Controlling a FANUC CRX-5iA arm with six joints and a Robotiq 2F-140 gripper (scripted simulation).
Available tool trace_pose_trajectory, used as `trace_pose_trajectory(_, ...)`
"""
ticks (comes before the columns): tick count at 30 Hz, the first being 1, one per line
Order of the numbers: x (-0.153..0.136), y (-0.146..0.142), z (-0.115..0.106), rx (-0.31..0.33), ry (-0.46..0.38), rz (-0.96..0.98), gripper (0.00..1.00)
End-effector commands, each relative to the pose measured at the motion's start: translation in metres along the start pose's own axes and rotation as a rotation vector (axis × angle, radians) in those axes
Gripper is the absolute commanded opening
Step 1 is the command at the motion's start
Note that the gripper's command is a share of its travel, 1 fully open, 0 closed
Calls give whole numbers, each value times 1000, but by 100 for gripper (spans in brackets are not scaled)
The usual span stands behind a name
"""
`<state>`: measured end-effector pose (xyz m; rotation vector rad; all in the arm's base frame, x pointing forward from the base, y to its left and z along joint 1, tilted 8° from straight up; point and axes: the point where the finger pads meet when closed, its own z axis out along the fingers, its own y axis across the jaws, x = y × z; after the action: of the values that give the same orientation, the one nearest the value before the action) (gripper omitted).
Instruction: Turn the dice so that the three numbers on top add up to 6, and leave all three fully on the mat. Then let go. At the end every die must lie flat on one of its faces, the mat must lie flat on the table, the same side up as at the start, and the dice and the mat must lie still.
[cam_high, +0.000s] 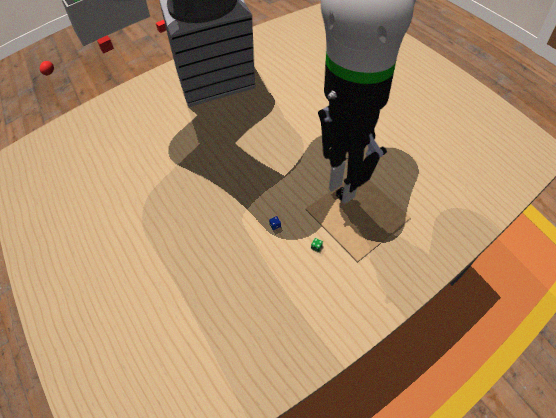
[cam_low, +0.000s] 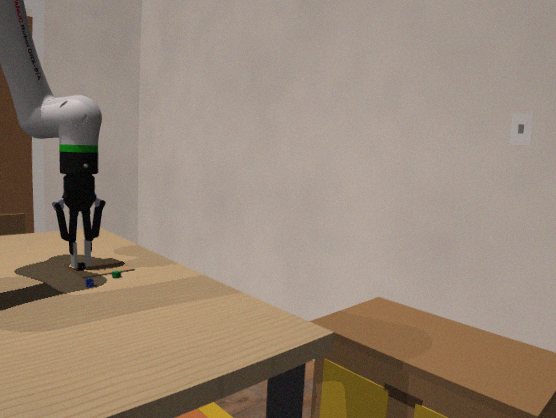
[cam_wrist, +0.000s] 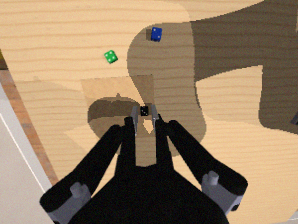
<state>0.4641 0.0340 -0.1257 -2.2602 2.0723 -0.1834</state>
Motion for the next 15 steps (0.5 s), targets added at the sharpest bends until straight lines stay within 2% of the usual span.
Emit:
trace_pose_trajectory(1,0,0,-11,0,0,0,19)
trace_pose_trajectory(12,0,0,-67,0,0,0,19)
trace_pose_trajectory(15,0,0,-71,0,0,0,19)
